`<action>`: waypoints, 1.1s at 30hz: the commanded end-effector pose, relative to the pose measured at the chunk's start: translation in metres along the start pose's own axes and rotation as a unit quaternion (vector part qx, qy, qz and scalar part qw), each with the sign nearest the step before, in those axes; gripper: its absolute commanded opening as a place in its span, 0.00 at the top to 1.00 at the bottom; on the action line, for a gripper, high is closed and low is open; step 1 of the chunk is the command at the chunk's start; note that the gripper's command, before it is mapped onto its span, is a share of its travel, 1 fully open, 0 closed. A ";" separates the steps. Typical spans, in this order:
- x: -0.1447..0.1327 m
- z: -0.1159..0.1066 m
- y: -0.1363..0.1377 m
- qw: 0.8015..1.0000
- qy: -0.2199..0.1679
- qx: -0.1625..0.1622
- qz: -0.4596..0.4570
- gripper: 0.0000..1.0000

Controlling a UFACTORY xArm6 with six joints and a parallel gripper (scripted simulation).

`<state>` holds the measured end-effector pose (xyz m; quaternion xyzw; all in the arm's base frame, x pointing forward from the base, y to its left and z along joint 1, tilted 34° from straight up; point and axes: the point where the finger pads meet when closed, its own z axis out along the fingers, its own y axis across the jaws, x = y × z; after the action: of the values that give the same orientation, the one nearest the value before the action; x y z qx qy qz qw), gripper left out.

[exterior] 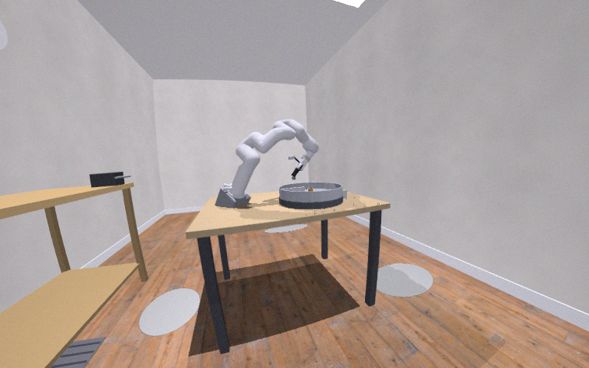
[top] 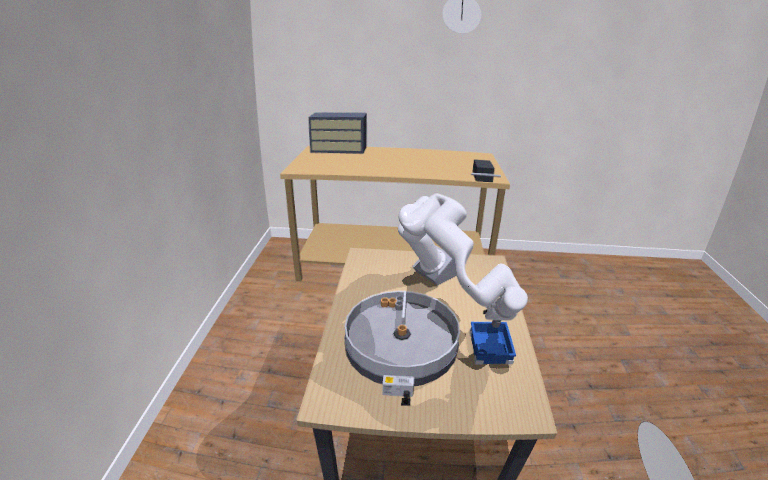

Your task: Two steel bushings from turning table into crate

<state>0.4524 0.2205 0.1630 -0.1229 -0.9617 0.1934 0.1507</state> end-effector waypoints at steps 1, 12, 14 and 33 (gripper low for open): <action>-0.014 0.016 0.001 1.000 -0.001 -0.001 0.000 1.00; -0.037 0.043 0.001 1.000 -0.001 -0.001 0.000 1.00; -0.038 0.044 0.001 1.000 -0.001 -0.001 0.000 1.00; -0.039 0.045 0.001 1.000 -0.001 -0.001 0.000 1.00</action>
<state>0.4723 0.1946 0.1132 -0.1230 -0.9615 0.1936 0.1511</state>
